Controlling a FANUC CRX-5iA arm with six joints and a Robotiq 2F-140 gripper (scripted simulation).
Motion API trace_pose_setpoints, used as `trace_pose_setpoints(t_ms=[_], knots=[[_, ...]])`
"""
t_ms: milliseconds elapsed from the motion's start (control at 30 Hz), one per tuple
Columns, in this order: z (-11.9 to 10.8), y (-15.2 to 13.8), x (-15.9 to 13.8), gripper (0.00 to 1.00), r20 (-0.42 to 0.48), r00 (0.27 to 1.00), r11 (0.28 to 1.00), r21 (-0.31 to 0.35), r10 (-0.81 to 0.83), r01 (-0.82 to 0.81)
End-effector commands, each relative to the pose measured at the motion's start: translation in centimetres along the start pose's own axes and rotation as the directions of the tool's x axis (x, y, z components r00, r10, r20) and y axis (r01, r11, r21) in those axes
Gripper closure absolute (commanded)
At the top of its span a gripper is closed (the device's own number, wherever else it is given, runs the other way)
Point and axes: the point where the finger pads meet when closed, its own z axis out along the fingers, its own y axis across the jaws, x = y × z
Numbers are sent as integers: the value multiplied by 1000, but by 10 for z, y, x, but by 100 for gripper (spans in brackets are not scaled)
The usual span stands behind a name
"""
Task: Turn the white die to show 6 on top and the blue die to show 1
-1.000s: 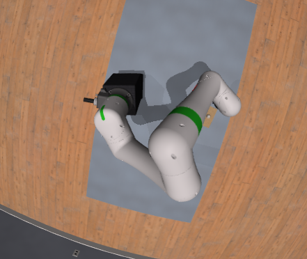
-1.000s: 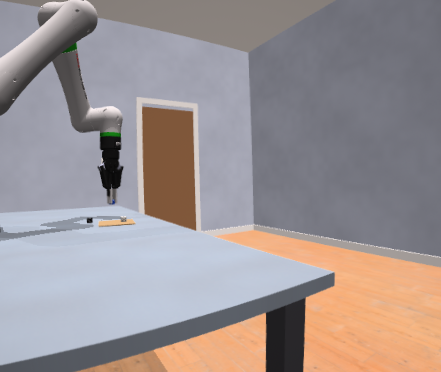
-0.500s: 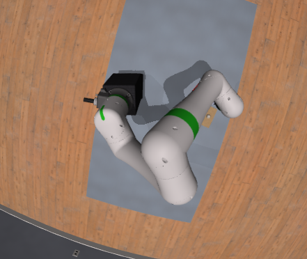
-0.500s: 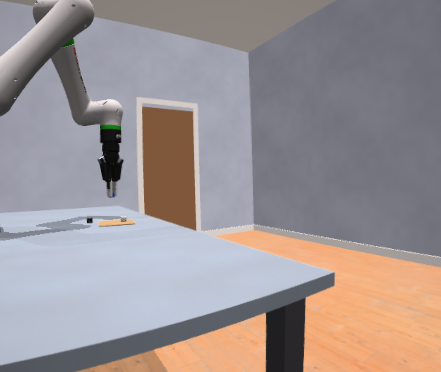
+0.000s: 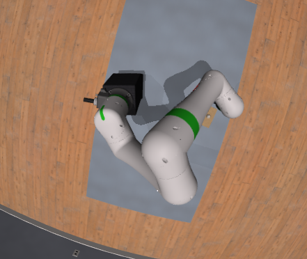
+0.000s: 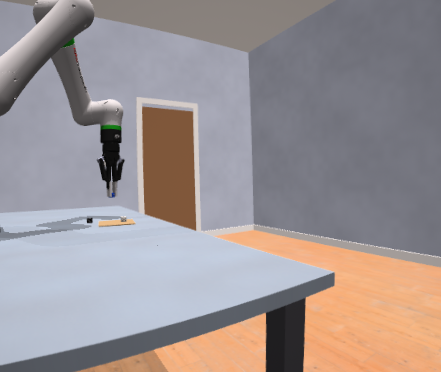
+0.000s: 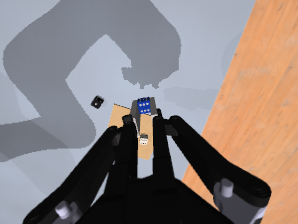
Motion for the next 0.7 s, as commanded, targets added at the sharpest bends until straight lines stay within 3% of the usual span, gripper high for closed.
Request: trace_pose_setpoints(t_ms=[0,233,500,600,667], knots=[[0,0,0,91,4,992,992,-4,129,-129],[1,1,1,91,3,937,937,-5,349,-349],[1,1,2,91,2,809,809,-6,588,-588],[1,1,2,91,2,795,795,-6,606,-606],[2,1,2,91,1,712,712,-6,702,-702]])
